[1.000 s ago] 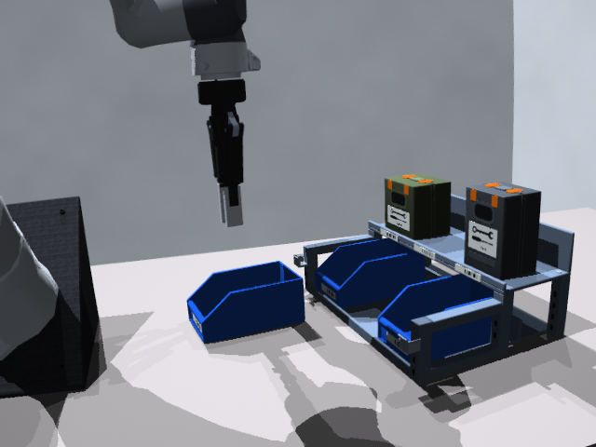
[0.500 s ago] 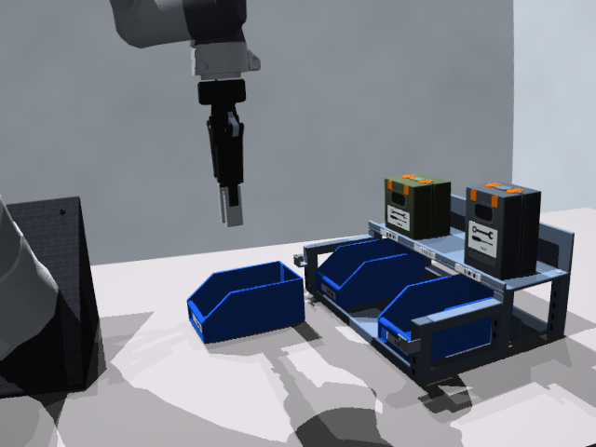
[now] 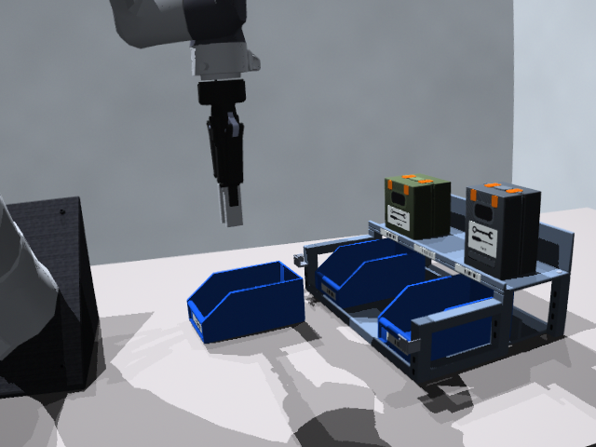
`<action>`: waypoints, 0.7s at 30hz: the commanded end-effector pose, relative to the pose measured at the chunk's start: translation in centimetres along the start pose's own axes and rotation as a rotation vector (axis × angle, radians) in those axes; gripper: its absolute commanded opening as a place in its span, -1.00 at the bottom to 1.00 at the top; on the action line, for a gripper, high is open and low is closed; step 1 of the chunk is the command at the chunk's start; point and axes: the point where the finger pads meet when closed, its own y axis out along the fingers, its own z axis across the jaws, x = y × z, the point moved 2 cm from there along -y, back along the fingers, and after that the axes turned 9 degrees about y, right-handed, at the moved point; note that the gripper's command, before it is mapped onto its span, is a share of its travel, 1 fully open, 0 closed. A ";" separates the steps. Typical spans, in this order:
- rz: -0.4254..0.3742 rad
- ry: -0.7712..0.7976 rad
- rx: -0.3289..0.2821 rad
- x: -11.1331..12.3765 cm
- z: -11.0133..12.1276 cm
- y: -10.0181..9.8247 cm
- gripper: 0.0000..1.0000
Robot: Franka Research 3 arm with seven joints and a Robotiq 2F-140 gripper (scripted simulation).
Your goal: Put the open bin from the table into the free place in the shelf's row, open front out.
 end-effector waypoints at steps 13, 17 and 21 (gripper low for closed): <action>0.000 -0.006 -0.001 0.0 0.0 1.6 -0.69; 0.000 -0.006 -0.001 0.0 0.0 2.2 -0.69; 0.000 -0.006 -0.001 0.0 0.0 3.1 -0.69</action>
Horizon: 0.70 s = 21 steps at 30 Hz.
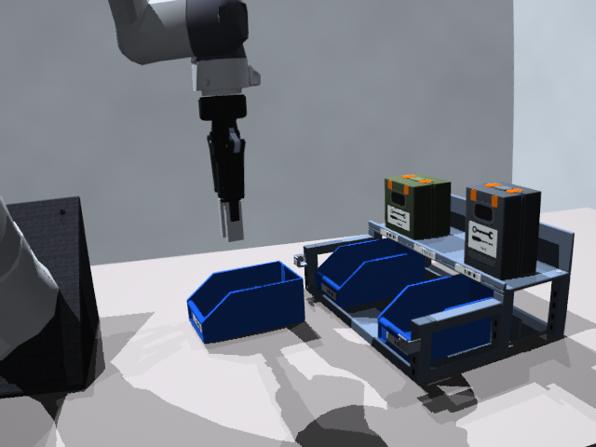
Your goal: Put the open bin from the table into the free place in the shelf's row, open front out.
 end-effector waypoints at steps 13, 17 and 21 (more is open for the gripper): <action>0.004 0.010 -0.005 -0.1 -0.2 2.9 -0.69; 0.004 0.010 -0.005 -0.1 -0.2 3.5 -0.69; 0.004 0.010 -0.005 -0.1 -0.2 3.9 -0.69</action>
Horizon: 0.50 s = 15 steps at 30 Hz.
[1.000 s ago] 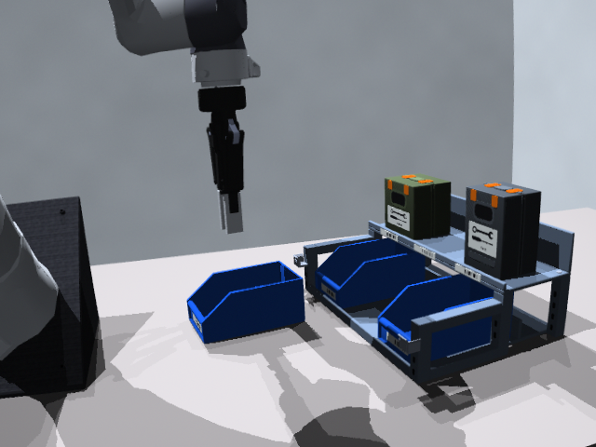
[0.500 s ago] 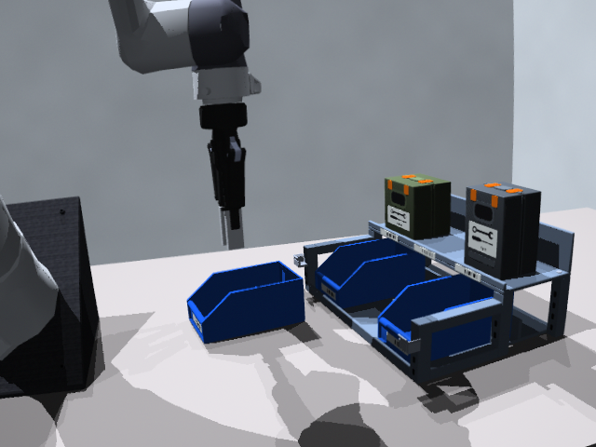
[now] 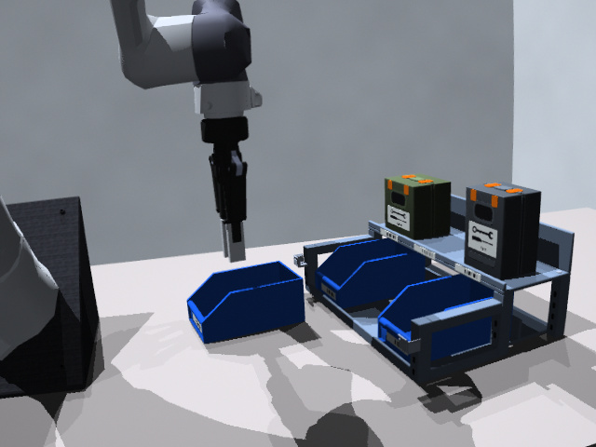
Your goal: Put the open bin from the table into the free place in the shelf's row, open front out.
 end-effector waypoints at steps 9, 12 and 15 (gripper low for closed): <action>0.004 0.013 -0.006 -0.1 -0.2 0.7 -0.69; 0.004 0.013 -0.006 -0.1 -0.2 0.8 -0.69; 0.004 0.013 -0.006 -0.1 -0.2 0.8 -0.69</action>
